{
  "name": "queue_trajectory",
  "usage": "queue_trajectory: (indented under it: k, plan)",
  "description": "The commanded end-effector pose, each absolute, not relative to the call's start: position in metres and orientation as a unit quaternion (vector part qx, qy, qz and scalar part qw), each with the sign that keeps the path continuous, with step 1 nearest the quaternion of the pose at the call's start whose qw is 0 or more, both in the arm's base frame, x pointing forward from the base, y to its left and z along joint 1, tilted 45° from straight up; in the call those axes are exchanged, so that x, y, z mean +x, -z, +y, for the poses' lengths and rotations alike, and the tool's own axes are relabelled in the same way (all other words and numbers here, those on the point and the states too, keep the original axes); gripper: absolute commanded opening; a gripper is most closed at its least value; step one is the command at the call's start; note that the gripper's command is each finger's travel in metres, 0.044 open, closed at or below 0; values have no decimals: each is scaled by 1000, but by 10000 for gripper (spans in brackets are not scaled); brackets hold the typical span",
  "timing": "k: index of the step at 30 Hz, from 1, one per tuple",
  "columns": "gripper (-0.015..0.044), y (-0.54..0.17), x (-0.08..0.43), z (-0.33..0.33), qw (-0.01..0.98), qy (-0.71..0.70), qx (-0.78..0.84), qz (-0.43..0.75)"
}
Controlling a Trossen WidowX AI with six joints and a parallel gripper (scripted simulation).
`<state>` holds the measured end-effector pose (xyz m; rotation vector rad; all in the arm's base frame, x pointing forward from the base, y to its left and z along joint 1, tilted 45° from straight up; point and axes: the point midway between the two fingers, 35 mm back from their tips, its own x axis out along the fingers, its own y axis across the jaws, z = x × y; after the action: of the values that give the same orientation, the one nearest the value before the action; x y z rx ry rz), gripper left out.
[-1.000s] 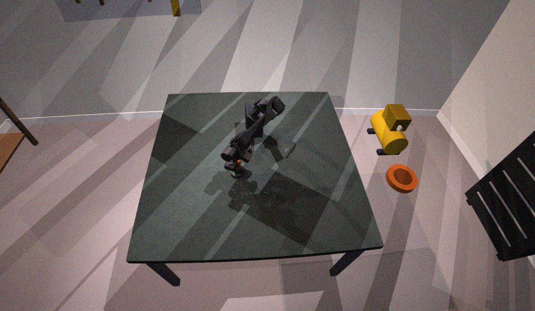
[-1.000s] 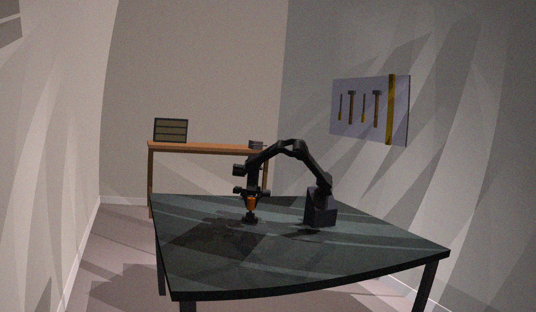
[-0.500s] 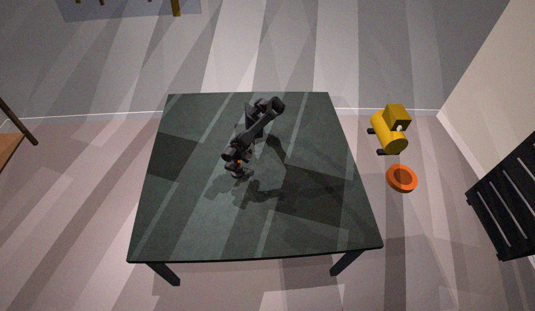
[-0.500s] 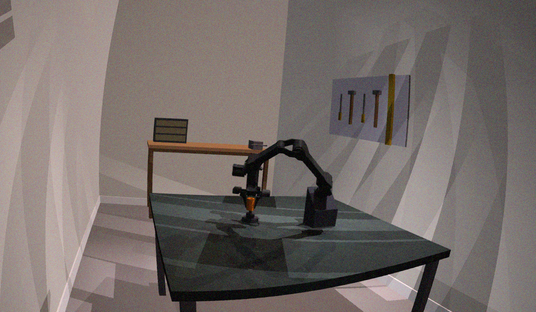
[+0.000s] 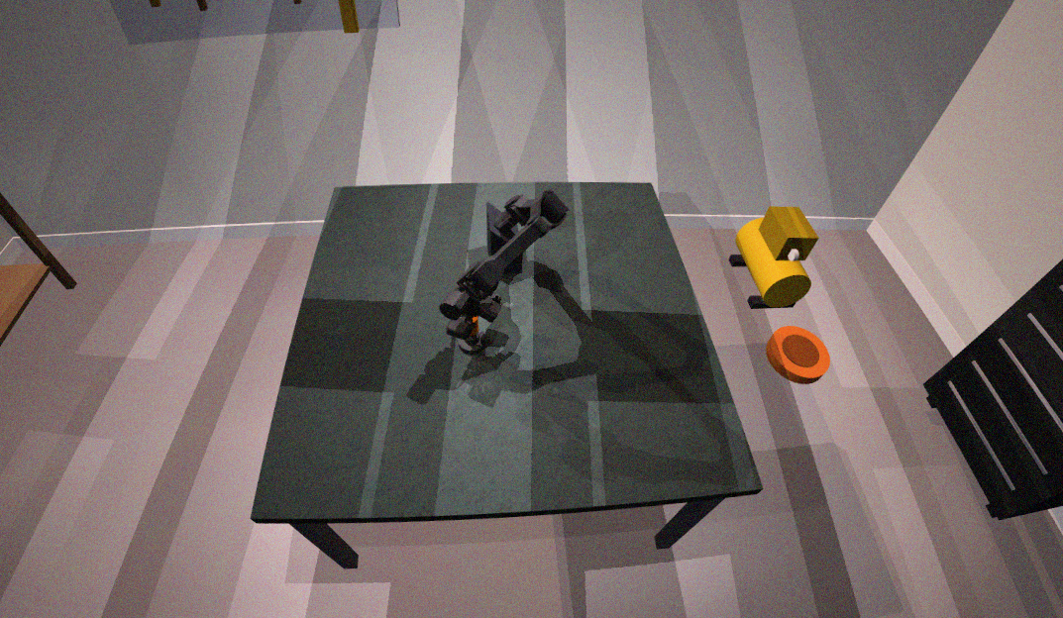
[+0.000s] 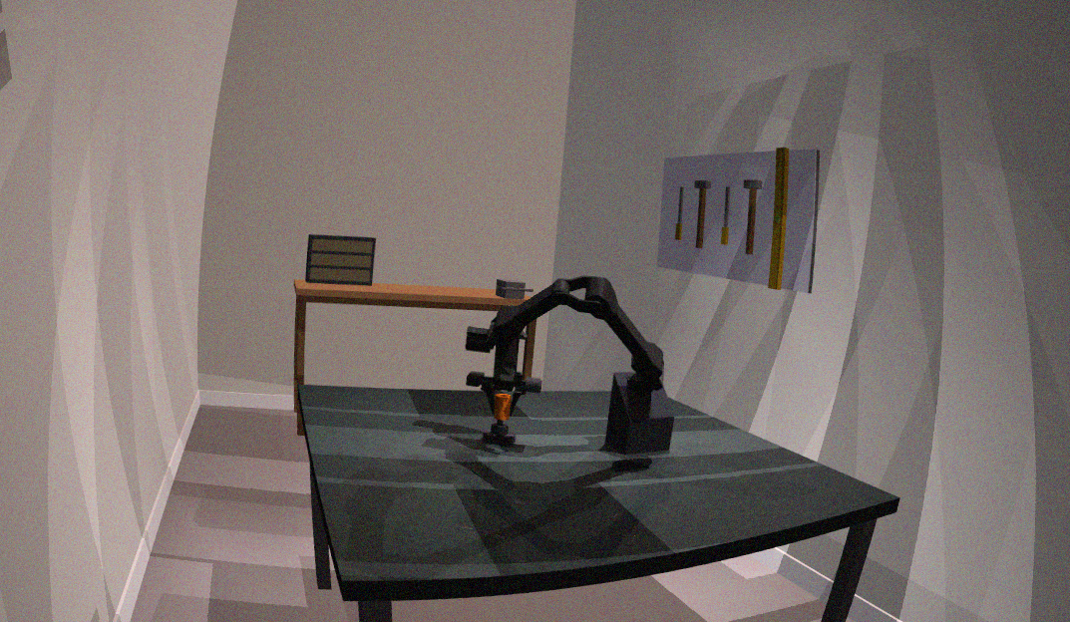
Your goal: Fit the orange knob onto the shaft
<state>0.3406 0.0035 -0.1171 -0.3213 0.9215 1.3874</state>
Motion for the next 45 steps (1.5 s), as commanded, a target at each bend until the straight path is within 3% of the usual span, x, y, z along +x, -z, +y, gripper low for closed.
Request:
queue_trajectory:
  k: [1,8,45]
  plan:
    - [0,115,340,2,661,-616,-145,403]
    - [0,116,341,3,643,-653,-210,340]
    - [0,119,341,5,643,-653,-210,340]
